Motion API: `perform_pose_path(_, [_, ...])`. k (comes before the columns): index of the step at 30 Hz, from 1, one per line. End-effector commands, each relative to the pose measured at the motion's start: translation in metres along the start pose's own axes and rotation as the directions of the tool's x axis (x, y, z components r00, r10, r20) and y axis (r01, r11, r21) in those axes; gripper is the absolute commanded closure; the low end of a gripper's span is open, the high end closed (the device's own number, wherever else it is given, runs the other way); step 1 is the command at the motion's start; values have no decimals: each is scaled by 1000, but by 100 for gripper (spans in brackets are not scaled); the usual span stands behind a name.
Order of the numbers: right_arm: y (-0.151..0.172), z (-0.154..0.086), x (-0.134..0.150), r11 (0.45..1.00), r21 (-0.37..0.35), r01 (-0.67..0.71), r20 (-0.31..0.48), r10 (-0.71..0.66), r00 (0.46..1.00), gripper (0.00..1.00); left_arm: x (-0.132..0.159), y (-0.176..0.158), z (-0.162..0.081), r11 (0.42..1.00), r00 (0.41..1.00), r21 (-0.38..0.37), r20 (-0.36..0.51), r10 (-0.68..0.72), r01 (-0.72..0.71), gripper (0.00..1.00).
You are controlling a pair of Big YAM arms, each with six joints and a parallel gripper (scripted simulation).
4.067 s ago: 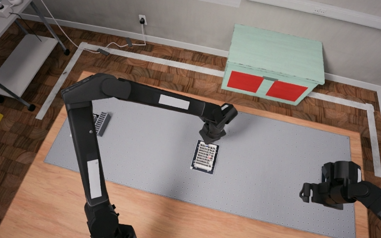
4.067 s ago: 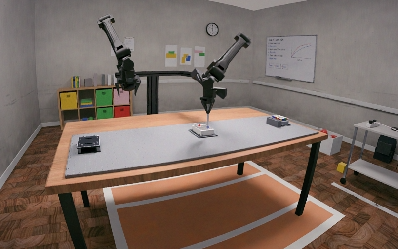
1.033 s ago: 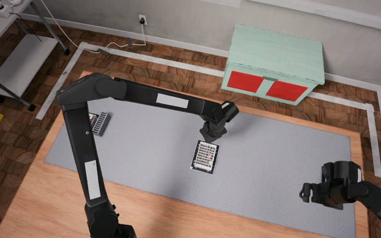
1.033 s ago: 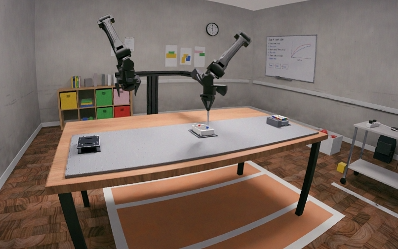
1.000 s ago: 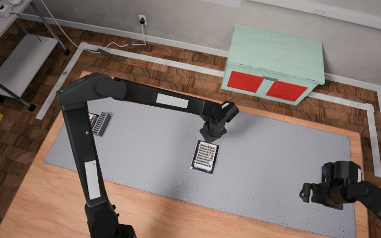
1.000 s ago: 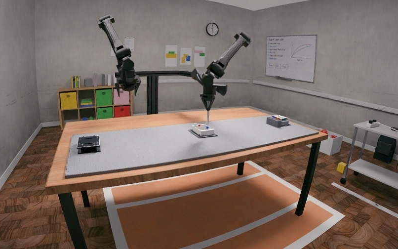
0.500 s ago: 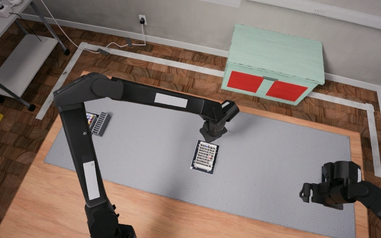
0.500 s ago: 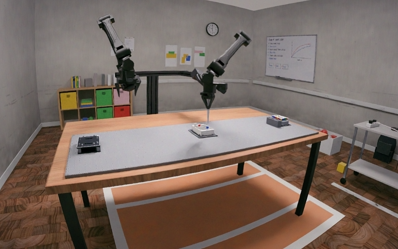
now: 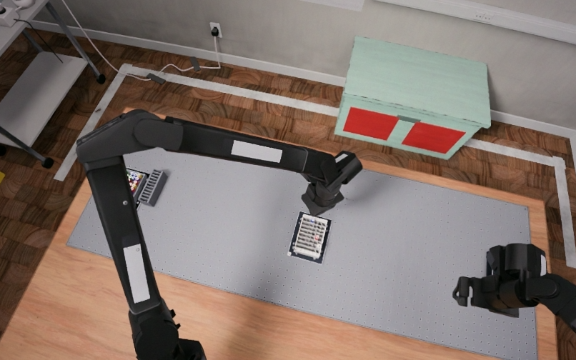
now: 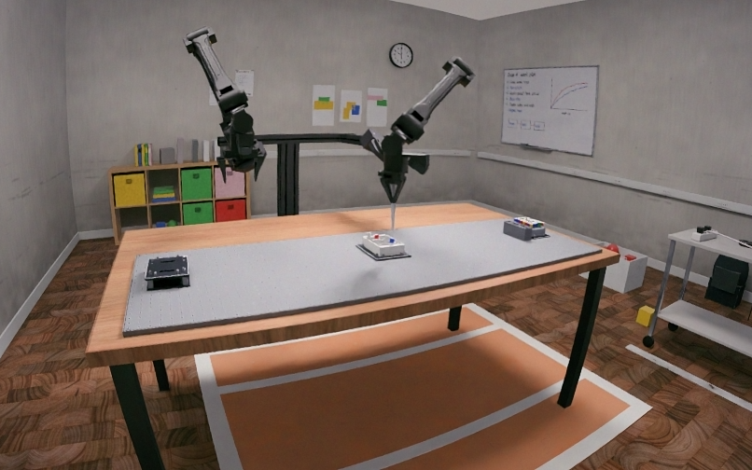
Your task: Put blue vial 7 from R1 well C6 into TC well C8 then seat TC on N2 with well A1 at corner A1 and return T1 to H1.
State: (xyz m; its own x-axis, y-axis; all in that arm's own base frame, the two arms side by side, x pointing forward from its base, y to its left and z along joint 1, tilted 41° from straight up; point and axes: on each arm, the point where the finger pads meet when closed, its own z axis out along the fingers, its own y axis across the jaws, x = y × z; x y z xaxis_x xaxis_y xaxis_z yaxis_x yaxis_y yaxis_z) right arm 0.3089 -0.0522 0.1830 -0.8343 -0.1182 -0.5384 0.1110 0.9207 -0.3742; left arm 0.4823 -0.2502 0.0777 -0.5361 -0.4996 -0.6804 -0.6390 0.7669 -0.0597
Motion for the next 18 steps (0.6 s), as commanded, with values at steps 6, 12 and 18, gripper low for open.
perform_pose_path(6, [-3, -5, -10, 1000, 0, -14, 22, 14, 1000, 0, 9, 0, -13, 1000, 1000, 10, -1, 15, -15, 90])
perform_pose_path(12, [-3, -5, -10, 1000, 0, -14, 22, 14, 1000, 0, 5, 0, -14, 1000, 1000, 15, 1, 7, -7, 92])
perform_pose_path(18, [-3, -5, -10, 1000, 0, -14, 22, 14, 1000, 0, 2, -2, -15, 1000, 1000, 24, 4, -2, 2, 93])
